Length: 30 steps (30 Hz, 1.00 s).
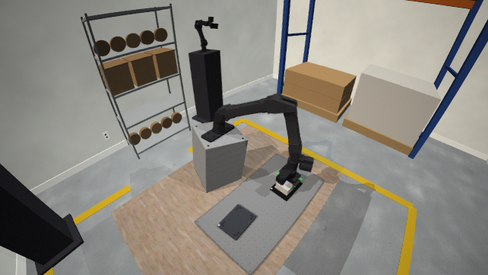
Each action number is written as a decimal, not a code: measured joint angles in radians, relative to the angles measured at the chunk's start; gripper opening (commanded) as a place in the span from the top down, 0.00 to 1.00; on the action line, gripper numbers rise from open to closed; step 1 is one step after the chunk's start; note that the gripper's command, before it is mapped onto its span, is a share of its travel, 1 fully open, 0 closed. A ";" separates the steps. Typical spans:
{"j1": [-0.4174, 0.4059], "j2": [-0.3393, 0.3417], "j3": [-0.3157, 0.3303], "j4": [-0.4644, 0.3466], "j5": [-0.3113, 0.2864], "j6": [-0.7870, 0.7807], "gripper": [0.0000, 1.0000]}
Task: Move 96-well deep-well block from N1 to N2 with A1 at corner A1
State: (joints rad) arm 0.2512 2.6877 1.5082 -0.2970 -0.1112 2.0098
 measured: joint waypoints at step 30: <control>0.001 0.016 0.002 0.007 0.000 0.002 1.00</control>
State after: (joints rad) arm 0.2523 2.7041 1.5101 -0.2901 -0.1108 2.0113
